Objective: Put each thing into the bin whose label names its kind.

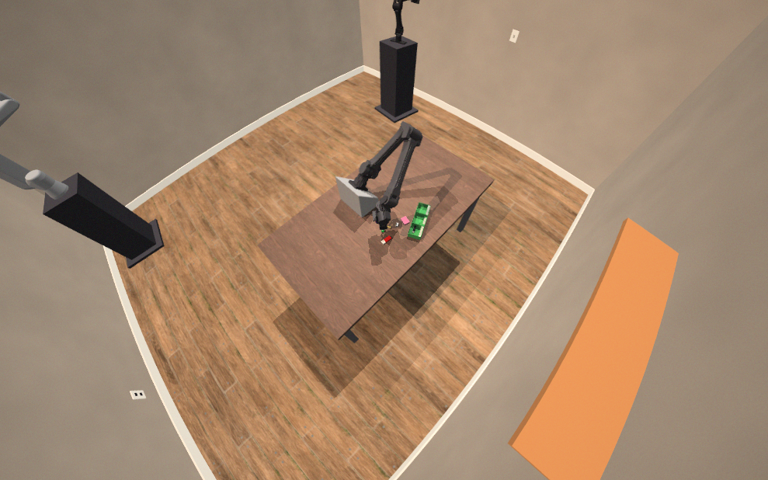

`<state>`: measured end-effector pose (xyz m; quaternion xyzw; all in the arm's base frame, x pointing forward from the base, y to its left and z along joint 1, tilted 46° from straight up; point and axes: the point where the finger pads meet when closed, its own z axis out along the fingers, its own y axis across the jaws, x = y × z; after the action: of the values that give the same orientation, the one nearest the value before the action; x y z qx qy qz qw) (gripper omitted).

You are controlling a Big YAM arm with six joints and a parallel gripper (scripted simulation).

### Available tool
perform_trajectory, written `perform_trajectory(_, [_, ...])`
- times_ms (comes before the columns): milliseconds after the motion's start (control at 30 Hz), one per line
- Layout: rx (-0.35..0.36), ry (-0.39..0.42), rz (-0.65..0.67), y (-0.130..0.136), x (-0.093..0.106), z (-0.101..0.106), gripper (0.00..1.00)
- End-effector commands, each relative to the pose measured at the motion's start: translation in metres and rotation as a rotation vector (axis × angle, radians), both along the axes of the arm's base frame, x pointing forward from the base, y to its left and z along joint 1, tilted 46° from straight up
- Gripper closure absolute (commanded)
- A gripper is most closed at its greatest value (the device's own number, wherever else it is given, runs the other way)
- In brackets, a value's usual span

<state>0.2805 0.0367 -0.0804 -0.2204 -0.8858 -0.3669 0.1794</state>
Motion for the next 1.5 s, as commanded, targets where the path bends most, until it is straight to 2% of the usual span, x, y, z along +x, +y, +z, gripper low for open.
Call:
perform_trajectory(0, [-0.055,0.074,-0.128,-0.003,0.018,0.004,0.71])
perform_trajectory(67, [-0.075,0.101,-0.177,-0.004,0.023,0.005,0.71])
perform_trajectory(167, [-0.087,0.092,-0.197,-0.006,0.034,0.006,0.71])
perform_trajectory(300, [-0.080,0.132,-0.212,-0.007,0.016,0.000,0.71])
perform_trajectory(467, [-0.080,0.129,-0.224,-0.011,0.014,0.001,0.71])
perform_trajectory(500, [-0.084,0.100,-0.225,-0.016,0.033,0.005,0.71])
perform_trajectory(567, [-0.084,0.099,-0.226,-0.017,0.033,0.005,0.71])
perform_trajectory(633, [-0.079,0.127,-0.227,-0.012,0.016,0.003,0.71])
perform_trajectory(667, [-0.079,0.129,-0.228,-0.012,0.013,0.003,0.71])
perform_trajectory(733, [-0.082,0.112,-0.228,-0.015,0.020,0.004,0.71])
perform_trajectory(800, [-0.077,0.117,-0.205,-0.009,0.019,0.003,0.71])
perform_trajectory(833, [-0.083,0.102,-0.227,-0.016,0.023,0.005,0.71])
perform_trajectory(900, [-0.077,0.117,-0.205,-0.009,0.019,0.003,0.71])
perform_trajectory(1167, [-0.079,0.116,-0.223,-0.013,0.014,0.003,0.71])
perform_trajectory(1433, [-0.077,0.117,-0.205,-0.009,0.018,0.003,0.71])
perform_trajectory(1467, [-0.075,0.146,-0.194,0.002,0.006,-0.006,0.71])
